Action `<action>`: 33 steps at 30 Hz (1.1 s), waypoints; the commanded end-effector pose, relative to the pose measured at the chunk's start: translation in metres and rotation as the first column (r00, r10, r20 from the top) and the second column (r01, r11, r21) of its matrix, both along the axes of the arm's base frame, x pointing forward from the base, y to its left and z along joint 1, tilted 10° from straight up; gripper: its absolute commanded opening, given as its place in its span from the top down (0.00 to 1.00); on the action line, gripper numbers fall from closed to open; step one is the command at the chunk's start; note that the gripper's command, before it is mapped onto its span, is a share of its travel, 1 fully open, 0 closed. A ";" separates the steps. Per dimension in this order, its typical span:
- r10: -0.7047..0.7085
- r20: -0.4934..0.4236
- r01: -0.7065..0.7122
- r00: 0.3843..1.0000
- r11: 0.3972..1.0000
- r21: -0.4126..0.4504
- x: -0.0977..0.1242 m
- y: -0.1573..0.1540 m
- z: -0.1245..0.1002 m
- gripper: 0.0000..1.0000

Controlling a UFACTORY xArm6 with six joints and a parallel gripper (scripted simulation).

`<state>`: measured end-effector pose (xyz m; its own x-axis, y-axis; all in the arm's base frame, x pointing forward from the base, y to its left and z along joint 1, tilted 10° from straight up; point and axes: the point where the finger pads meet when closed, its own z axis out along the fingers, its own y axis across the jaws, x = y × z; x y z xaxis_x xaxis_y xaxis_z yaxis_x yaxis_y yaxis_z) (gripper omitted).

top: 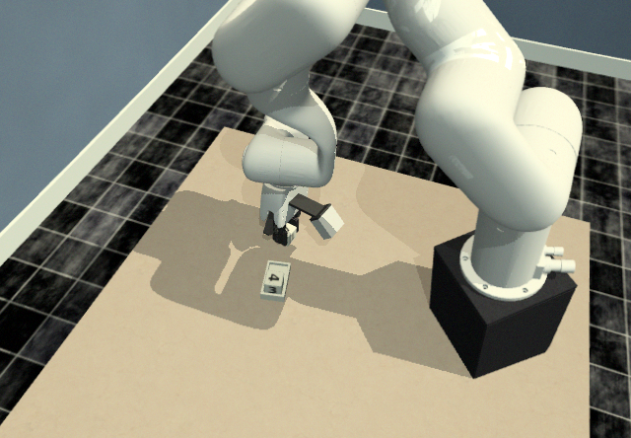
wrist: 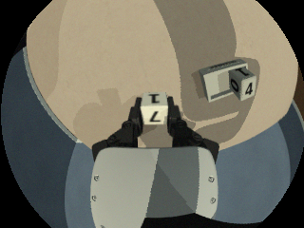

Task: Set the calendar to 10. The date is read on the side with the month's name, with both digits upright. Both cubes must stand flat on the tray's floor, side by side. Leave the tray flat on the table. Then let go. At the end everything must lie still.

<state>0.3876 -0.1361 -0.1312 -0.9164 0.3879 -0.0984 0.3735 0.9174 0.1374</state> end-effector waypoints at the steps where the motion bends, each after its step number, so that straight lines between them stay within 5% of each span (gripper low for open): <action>1: 0.000 0.003 0.000 1.000 1.000 -0.001 0.001 -0.001 0.002 0.71; 23: 0.000 0.003 0.000 1.000 1.000 -0.001 -0.012 -0.009 0.092 0.71; 33: 0.000 0.003 0.000 1.000 1.000 -0.001 -0.013 -0.009 0.099 0.71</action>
<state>0.3732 -0.1450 -0.0344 -0.9152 0.3878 -0.1095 0.3717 0.9173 0.1427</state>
